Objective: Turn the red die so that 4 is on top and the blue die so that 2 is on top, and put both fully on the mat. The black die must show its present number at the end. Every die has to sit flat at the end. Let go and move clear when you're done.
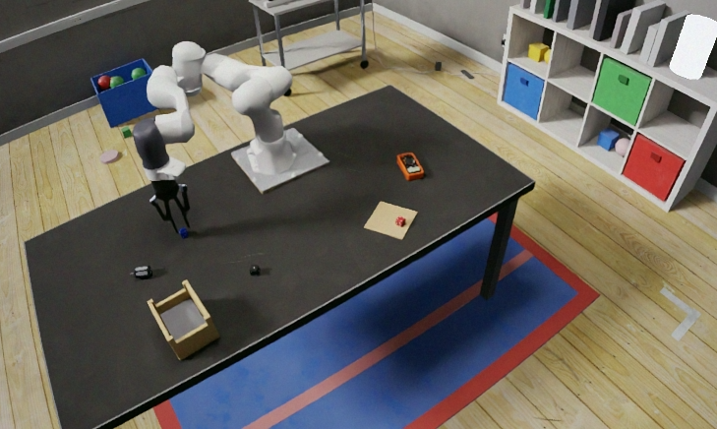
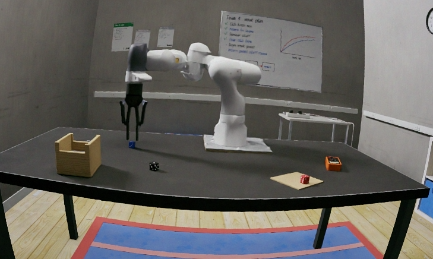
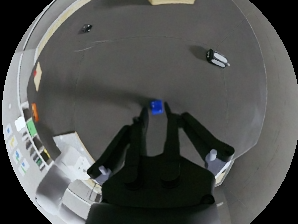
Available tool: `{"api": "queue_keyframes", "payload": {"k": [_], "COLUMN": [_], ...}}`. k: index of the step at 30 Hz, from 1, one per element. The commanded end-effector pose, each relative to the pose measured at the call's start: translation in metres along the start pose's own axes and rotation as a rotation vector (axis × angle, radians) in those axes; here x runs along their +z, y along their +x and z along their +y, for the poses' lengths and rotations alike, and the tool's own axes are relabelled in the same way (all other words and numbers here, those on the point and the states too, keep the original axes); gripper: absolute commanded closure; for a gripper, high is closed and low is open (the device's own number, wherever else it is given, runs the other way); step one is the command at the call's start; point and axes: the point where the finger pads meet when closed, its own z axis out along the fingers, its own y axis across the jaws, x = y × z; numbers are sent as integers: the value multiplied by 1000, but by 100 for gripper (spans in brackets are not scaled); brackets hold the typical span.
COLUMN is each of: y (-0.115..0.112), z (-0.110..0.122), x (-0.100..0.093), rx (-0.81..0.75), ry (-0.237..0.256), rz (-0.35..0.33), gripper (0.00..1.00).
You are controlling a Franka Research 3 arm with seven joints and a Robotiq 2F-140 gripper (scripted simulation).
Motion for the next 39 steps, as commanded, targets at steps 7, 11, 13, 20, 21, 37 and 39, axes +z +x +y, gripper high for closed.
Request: {"api": "queue_keyframes", "payload": {"k": [7, 11, 13, 20, 21, 37, 39], "y": [1, 1, 1, 1, 1, 1, 1], "z": [0, 0, 0, 0, 0, 0, 0], "x": [0, 0, 0, 1, 1, 20, 24], "rx": [2, 2, 2, 2, 2, 2, 2], "ry": [-1, -1, -1, -1, -1, -1, -1], "rz": [1, 1, 1, 1, 1, 1, 1], "gripper": [68, 68, 68, 68, 68, 68, 68]}}
